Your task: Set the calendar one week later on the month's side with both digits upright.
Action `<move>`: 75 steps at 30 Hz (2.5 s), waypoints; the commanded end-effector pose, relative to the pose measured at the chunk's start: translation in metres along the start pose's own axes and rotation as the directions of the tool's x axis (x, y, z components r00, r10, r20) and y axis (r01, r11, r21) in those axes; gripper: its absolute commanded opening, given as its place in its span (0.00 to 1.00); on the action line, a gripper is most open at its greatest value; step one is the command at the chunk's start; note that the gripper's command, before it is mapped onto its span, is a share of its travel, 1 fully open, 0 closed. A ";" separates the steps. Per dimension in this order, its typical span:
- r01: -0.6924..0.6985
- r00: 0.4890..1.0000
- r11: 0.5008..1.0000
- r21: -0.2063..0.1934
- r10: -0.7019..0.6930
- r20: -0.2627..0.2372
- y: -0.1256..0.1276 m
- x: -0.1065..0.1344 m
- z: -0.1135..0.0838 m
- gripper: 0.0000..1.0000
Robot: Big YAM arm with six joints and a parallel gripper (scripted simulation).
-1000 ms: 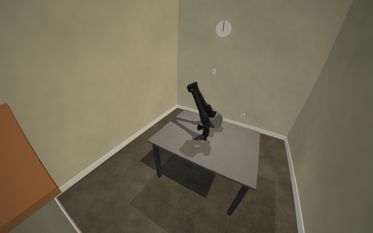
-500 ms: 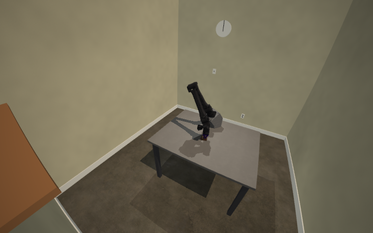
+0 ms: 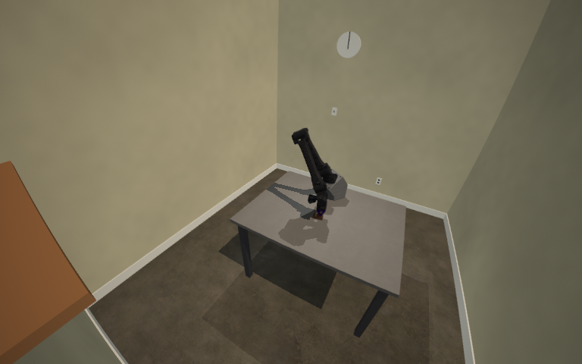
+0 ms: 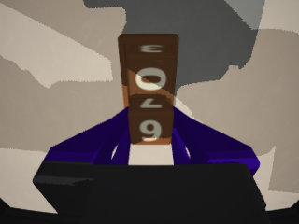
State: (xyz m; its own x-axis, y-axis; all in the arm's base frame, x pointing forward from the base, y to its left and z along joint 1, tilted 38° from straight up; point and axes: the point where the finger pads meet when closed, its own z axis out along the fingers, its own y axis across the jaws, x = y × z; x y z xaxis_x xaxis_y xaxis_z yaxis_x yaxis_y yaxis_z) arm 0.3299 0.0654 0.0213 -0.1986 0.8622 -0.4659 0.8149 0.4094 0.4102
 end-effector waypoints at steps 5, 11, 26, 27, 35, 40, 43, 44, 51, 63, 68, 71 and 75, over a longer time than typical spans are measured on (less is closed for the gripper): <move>0.000 1.000 1.000 -0.017 0.000 0.001 0.002 -0.002 -0.003 0.26; 0.000 1.000 1.000 -0.017 0.000 0.001 0.002 -0.002 -0.003 0.26; -0.001 1.000 1.000 -0.014 0.001 0.001 0.002 -0.002 -0.003 0.26; -0.001 1.000 1.000 -0.014 0.001 0.001 0.002 -0.002 -0.003 0.26; -0.007 1.000 1.000 -0.013 0.007 0.002 0.009 -0.003 -0.002 0.26; -0.008 1.000 1.000 -0.013 0.008 0.002 0.009 -0.004 -0.002 0.26; -0.008 1.000 1.000 -0.013 0.008 0.002 0.009 -0.004 -0.002 0.26; -0.008 1.000 1.000 -0.013 0.008 0.002 0.009 -0.004 -0.002 0.26; -0.008 1.000 1.000 -0.013 0.008 0.002 0.009 -0.004 -0.002 0.26; -0.010 1.000 1.000 -0.013 0.010 0.003 0.011 -0.004 -0.002 0.26; -0.013 1.000 1.000 -0.013 0.013 0.002 0.013 -0.004 -0.002 0.26; -0.013 1.000 1.000 -0.012 0.013 0.002 0.013 -0.004 -0.002 0.26; -0.013 1.000 1.000 -0.011 0.013 0.002 0.013 -0.004 -0.001 0.26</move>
State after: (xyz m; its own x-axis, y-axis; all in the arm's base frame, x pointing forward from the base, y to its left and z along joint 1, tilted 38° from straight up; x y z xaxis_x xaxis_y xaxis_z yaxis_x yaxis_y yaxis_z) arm 0.3294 0.0649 0.0210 -0.1992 0.8619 -0.4663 0.8161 0.4093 0.4080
